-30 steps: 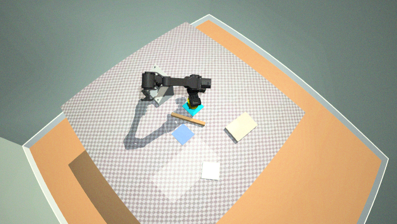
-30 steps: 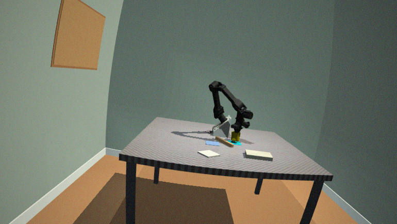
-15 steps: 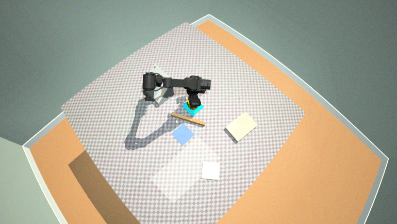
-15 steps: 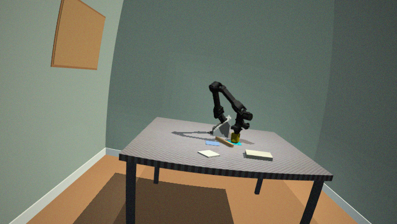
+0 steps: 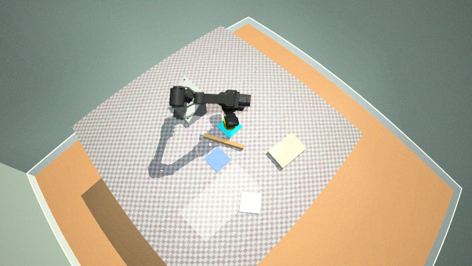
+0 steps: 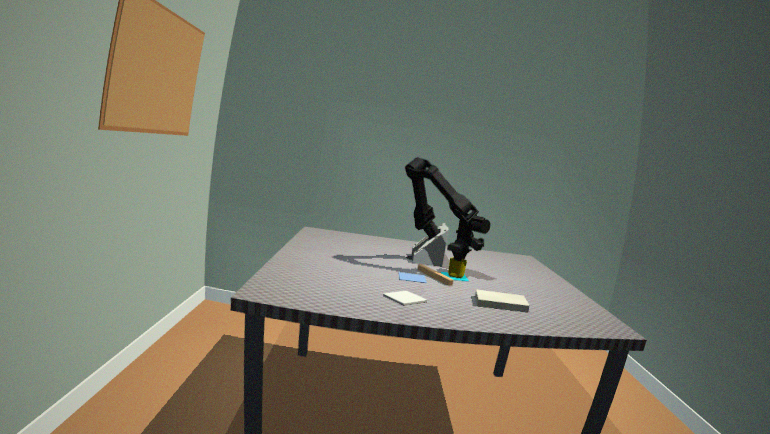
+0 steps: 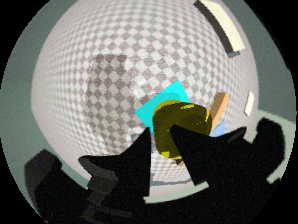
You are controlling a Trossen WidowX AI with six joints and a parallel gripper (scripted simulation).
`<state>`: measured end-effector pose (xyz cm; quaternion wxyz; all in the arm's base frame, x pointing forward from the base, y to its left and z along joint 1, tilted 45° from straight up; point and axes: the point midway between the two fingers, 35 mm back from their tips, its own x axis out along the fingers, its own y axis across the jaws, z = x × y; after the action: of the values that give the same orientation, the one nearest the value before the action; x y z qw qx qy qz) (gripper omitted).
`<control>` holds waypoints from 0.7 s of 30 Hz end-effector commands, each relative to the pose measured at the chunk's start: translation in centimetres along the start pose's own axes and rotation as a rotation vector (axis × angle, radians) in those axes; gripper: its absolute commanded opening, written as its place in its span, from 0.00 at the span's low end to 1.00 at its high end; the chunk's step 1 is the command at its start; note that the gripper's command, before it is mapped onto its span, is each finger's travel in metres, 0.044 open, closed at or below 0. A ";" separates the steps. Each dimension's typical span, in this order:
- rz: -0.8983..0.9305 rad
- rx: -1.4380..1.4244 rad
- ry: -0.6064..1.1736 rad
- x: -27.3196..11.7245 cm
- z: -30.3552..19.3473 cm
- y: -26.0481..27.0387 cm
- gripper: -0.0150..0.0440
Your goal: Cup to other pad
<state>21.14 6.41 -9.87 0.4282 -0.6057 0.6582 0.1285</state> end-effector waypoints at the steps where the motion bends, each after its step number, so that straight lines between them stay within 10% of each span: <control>1: 0.000 0.002 -0.001 -0.1 0.0 0.0 0.50; 21: -0.001 -0.003 -0.001 -3.1 0.1 0.0 0.50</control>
<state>20.77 8.05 -8.08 0.4226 -0.6091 0.6586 0.1288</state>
